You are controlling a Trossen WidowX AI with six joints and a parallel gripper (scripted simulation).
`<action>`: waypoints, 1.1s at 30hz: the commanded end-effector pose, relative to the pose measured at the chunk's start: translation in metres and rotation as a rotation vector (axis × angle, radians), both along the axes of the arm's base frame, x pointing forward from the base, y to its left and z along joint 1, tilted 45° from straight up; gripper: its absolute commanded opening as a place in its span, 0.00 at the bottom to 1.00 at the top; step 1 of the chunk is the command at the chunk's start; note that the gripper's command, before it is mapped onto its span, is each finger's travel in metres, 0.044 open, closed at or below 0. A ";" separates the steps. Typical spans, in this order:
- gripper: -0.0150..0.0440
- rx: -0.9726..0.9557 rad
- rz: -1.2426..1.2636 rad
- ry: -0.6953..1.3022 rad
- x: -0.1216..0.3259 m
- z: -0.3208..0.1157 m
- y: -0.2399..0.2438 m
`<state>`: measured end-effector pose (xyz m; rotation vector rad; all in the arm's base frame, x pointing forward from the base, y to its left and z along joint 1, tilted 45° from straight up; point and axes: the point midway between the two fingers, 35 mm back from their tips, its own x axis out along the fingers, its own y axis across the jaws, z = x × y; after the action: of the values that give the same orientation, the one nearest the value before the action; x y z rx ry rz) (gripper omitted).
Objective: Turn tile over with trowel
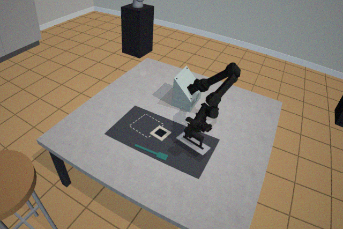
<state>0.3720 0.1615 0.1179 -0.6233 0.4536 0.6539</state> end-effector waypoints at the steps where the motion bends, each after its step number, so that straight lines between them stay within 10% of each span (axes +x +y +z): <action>1: 0.25 0.017 0.008 -0.024 0.010 -0.016 -0.016; 33: 0.25 0.053 0.039 -0.085 0.019 -0.068 -0.029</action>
<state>0.3905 0.1300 0.0536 -0.6123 0.3412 0.6836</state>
